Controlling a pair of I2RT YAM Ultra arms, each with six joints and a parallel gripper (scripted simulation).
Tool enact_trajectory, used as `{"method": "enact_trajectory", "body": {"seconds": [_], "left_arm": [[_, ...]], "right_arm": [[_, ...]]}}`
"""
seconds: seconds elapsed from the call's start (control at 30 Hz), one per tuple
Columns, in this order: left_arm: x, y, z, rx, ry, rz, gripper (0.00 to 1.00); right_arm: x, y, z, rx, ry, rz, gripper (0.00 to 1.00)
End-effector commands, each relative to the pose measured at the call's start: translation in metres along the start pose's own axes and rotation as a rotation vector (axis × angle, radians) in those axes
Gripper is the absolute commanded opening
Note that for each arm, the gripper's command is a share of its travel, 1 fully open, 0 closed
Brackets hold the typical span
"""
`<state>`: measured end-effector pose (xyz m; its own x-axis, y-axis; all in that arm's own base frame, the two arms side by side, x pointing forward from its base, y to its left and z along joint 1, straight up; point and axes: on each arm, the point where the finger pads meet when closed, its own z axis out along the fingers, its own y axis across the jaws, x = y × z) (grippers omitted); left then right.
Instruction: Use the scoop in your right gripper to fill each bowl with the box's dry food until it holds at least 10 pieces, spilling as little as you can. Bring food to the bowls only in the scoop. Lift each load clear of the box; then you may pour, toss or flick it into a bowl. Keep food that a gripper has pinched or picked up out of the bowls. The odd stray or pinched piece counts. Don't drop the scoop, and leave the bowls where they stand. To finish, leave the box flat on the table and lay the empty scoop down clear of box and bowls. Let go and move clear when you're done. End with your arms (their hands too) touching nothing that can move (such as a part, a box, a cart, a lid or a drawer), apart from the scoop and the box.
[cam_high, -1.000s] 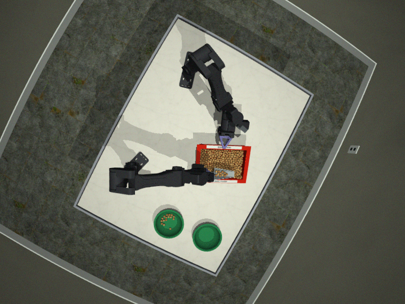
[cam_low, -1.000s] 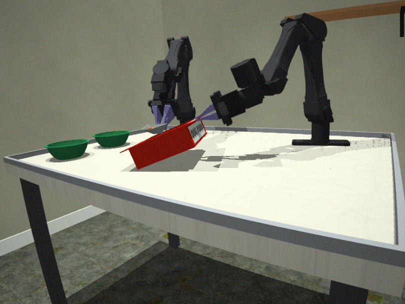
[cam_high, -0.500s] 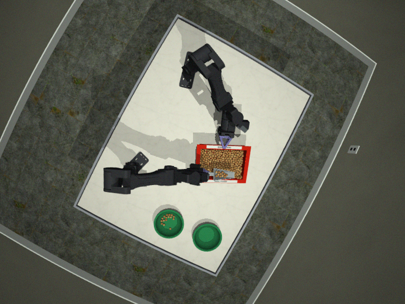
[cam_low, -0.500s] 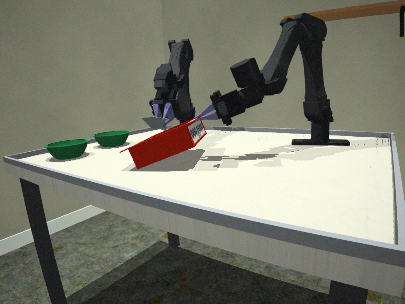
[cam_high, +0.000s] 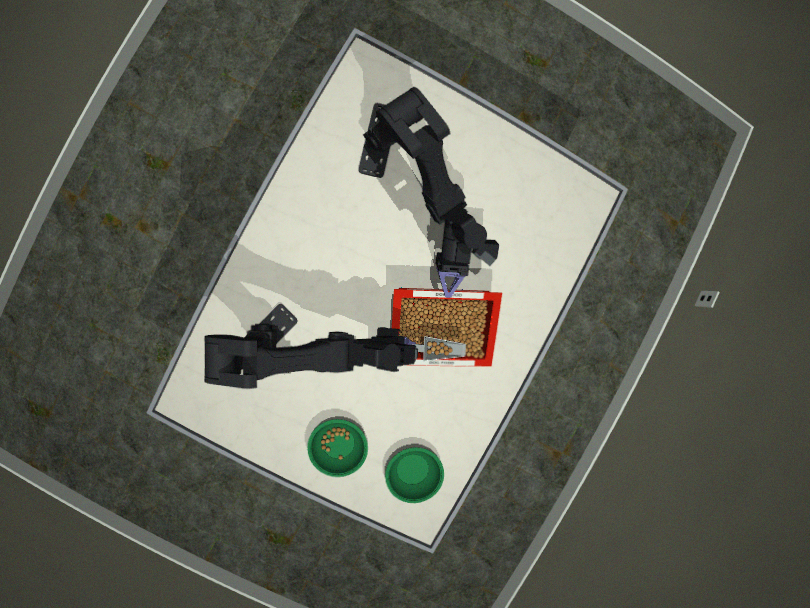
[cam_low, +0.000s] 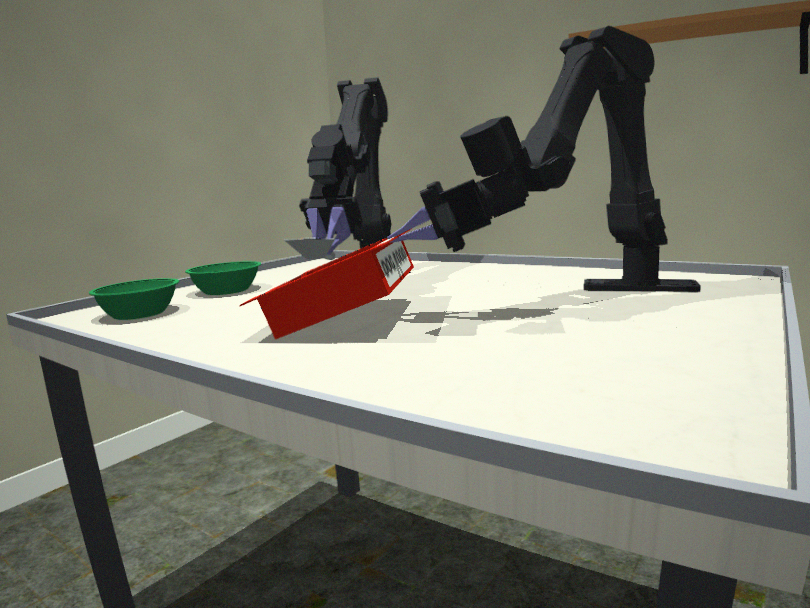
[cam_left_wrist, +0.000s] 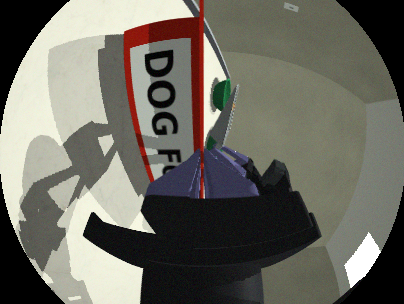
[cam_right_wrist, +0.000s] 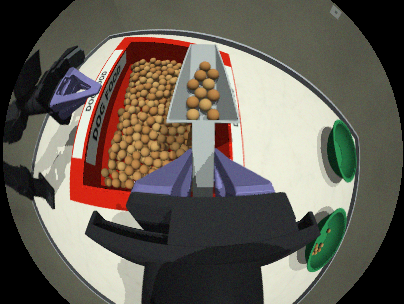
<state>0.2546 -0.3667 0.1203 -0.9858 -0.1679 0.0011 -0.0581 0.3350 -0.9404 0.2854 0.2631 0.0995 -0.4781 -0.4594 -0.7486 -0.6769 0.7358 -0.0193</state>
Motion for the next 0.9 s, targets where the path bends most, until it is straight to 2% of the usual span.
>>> {"method": "enact_trajectory", "body": {"seconds": [0.0,0.07,0.1,0.13,0.3,0.4,0.53,0.73,0.8,0.87], "left_arm": [[-0.015,-0.054,-0.007,0.118,-0.049,0.114,0.0],[-0.015,-0.054,-0.007,0.118,-0.049,0.114,0.0],[-0.015,-0.054,-0.007,0.118,-0.049,0.114,0.0],[-0.015,-0.054,-0.007,0.118,-0.049,0.114,0.0],[-0.015,-0.054,-0.007,0.118,-0.049,0.114,0.0],[-0.015,-0.054,-0.007,0.118,-0.049,0.114,0.0],[-0.015,-0.054,-0.007,0.118,-0.049,0.114,0.0],[-0.015,-0.054,-0.007,0.118,-0.049,0.114,0.0],[-0.015,-0.054,-0.007,0.118,-0.049,0.114,0.0],[-0.015,-0.054,-0.007,0.118,-0.049,0.114,0.0]], "right_arm": [[-0.05,0.0,-0.019,-0.006,-0.088,0.005,0.0],[-0.05,0.0,-0.019,-0.006,-0.088,0.005,0.0],[-0.033,-0.001,-0.026,-0.006,0.034,0.008,0.0],[-0.053,-0.004,-0.022,0.0,-0.072,0.013,0.0],[-0.052,-0.002,-0.024,-0.002,-0.062,0.008,0.0],[-0.063,-0.001,-0.027,-0.002,-0.099,0.007,0.0],[-0.046,-0.022,-0.01,0.046,-0.041,0.038,0.0],[-0.058,-0.041,-0.024,0.07,-0.083,0.071,0.0],[-0.043,-0.054,-0.011,0.096,-0.03,0.095,0.0],[-0.038,-0.067,-0.013,0.124,-0.023,0.114,0.0]]}}
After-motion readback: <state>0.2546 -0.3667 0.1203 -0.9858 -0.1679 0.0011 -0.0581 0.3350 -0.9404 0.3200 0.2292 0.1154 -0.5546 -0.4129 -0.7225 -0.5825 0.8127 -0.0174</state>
